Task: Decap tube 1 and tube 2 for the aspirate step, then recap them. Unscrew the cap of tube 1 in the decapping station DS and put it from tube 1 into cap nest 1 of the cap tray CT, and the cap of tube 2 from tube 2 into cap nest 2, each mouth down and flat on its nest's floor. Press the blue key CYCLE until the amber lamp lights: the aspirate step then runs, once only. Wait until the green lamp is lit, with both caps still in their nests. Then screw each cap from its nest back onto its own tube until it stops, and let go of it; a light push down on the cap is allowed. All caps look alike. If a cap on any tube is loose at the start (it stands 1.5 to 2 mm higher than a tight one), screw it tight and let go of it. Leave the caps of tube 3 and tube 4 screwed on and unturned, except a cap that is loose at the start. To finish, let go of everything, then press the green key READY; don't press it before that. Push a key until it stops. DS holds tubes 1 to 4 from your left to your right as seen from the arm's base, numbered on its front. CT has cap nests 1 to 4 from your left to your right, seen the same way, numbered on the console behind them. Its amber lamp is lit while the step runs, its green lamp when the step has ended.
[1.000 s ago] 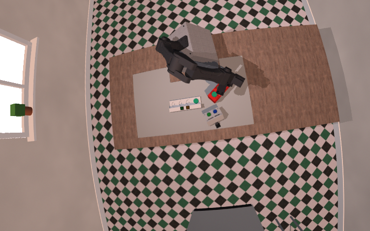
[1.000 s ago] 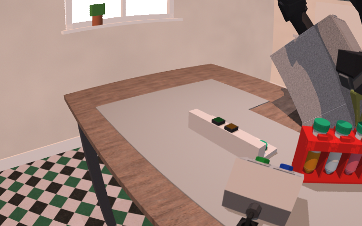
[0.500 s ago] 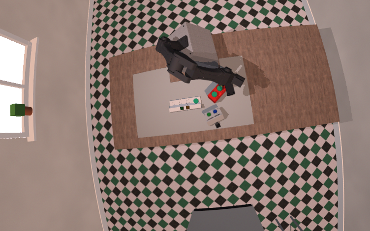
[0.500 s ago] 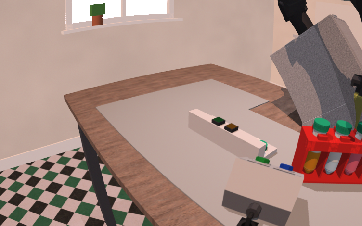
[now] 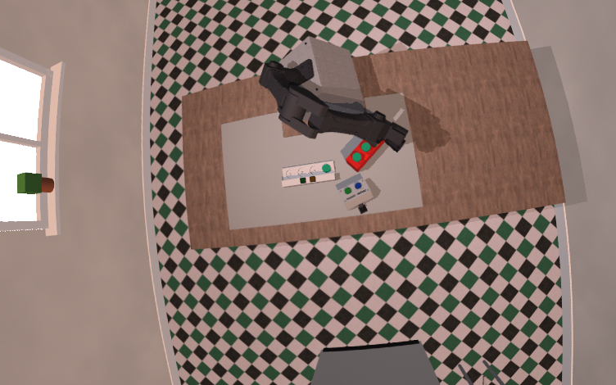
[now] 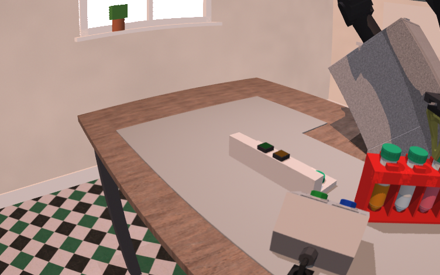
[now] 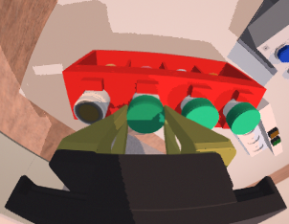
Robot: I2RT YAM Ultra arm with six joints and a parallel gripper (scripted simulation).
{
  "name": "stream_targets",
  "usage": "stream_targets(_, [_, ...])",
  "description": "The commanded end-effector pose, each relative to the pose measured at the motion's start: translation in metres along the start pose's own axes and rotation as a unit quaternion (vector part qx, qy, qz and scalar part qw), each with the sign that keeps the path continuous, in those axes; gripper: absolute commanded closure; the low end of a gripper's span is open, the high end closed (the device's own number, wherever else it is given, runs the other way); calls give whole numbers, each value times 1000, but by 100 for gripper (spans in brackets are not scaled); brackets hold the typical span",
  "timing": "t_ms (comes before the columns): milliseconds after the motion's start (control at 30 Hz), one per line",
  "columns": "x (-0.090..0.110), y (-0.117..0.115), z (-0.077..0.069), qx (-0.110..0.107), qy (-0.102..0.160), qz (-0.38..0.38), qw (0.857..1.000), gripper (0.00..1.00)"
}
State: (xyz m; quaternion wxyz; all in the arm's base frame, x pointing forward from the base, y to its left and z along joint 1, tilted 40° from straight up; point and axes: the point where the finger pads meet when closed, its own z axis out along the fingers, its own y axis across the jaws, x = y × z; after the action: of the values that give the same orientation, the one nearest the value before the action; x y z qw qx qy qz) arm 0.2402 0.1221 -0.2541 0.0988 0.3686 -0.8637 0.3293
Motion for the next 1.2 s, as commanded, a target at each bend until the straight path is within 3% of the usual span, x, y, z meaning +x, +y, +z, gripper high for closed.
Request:
stream_targets(0, [-3, 0, -4, 1, -6, -115, 993, 100])
stream_targets(167, [-3, 0, -4, 2, -6, -238, 971, 100])
stream_targets(333, [-3, 0, -4, 2, -5, -358, 934, 100])
stream_targets(400, [-3, 0, -4, 2, -5, -358, 934, 100])
stream_targets(433, [-3, 0, -4, 2, -5, -381, 925, 100])
stream_targets(667, [-3, 0, -4, 3, -5, -536, 844, 100])
stream_targets(900, [-3, 0, -5, 4, -4, -675, 738, 100])
stream_targets(967, [-3, 0, -5, 4, -4, -675, 738, 100])
stream_targets(1100, [-3, 0, -5, 4, -4, -745, 667, 100])
stream_targets(1133, [-3, 0, -5, 4, -4, -754, 656, 100])
stream_targets(1167, [-3, 0, -5, 4, -4, -754, 656, 100])
